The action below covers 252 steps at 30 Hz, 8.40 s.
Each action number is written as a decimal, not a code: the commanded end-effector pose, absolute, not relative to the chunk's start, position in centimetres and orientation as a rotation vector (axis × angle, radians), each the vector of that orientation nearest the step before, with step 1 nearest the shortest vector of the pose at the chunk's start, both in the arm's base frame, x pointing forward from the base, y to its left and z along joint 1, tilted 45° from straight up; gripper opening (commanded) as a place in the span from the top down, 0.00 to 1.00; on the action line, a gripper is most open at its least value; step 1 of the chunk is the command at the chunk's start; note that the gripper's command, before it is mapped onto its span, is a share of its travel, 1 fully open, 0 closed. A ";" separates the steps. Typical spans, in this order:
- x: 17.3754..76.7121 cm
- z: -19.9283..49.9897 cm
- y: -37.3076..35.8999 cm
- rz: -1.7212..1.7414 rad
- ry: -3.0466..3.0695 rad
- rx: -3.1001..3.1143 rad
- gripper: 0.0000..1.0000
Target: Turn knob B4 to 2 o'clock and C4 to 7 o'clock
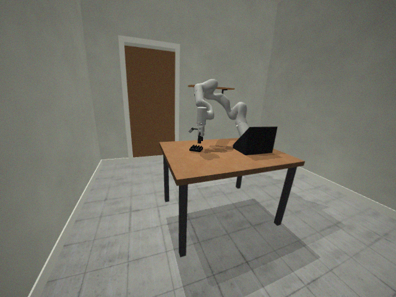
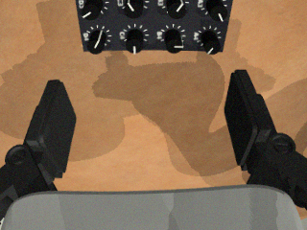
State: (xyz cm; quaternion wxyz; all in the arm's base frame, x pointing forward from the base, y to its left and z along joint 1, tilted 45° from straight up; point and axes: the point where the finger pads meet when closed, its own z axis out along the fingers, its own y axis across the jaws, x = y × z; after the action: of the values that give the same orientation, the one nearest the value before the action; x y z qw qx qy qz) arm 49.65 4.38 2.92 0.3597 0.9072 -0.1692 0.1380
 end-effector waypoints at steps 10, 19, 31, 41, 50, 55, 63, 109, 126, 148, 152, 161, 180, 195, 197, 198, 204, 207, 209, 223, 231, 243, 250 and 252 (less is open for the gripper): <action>49.7 3.0 4.4 0.321 -0.346 2.349 0.00; 49.5 3.2 4.4 0.173 0.017 2.358 0.00; 49.4 3.4 4.3 -0.015 0.466 2.304 0.00; 49.2 3.5 4.3 -0.149 0.779 2.223 0.00; 49.1 3.7 4.2 -0.319 1.164 2.069 0.00; 49.0 3.8 4.2 -0.401 1.345 1.973 0.00; 48.9 4.0 4.1 -0.515 1.594 1.812 0.00; 48.4 4.5 3.9 -0.925 2.424 0.894 0.81; 48.4 4.5 3.9 -0.925 2.424 0.894 0.81; 48.5 4.4 3.8 -0.926 2.425 0.892 0.81; 48.5 4.3 3.7 -0.928 2.428 0.888 0.81; 48.6 3.8 3.3 -0.929 2.429 0.886 0.81; 48.9 2.4 1.8 -0.929 2.429 0.886 0.81; 49.1 1.6 1.0 -0.929 2.429 0.886 0.81; 49.1 1.6 1.0 -0.929 2.429 0.886 0.81; 49.1 1.6 0.9 -0.929 2.429 0.886 0.81; 49.1 1.5 0.9 -0.929 2.429 0.886 0.81; 49.1 1.5 0.9 -0.929 2.429 0.886 0.81; 49.1 1.5 0.9 -0.929 2.429 0.886 0.81; 49.1 1.5 0.9 -0.929 2.429 0.886 0.81; 49.1 1.5 0.9 -0.929 2.429 0.886 0.81; 49.1 1.5 0.9 -0.929 2.429 0.886 0.81; 49.1 1.4 0.8 -0.929 2.429 0.886 0.81; 49.2 1.3 0.7 -0.929 2.429 0.886 0.81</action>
State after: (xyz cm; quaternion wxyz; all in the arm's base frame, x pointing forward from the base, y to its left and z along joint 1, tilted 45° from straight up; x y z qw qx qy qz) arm 49.08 0.72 1.37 0.1953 0.3162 0.8669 -0.3321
